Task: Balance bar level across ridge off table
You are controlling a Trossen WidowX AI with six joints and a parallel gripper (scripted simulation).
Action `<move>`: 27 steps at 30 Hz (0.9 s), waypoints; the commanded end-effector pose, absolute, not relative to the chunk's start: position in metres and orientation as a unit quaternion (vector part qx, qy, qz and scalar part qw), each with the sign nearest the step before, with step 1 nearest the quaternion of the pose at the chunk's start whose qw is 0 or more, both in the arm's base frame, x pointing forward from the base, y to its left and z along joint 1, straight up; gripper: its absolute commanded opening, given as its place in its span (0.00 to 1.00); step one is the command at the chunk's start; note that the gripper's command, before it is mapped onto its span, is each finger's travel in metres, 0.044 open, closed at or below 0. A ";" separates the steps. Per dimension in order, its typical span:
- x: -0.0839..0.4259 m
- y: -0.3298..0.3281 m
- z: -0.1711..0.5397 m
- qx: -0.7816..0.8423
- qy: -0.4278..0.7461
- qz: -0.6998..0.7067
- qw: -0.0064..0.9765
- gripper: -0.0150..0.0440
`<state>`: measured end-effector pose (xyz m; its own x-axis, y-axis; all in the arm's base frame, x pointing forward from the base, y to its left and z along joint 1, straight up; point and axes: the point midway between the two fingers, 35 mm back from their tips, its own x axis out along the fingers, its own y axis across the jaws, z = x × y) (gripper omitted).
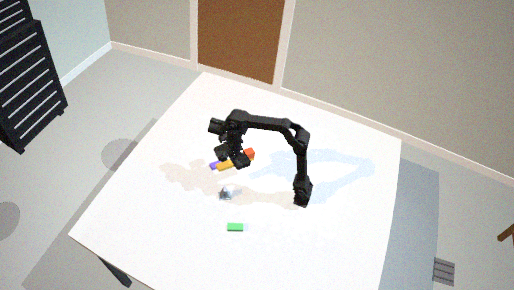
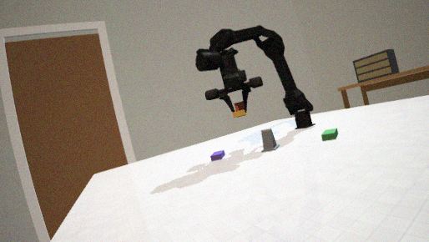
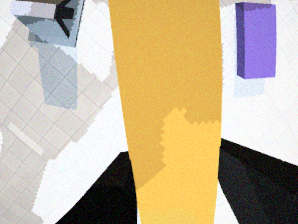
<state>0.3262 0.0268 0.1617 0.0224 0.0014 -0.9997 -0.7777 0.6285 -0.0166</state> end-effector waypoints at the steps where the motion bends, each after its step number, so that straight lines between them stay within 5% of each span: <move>1: 0.330 0.039 0.163 -0.297 0.634 0.291 0.652 0.25; 27: 0.341 0.133 0.162 -0.206 0.665 0.208 0.687 0.25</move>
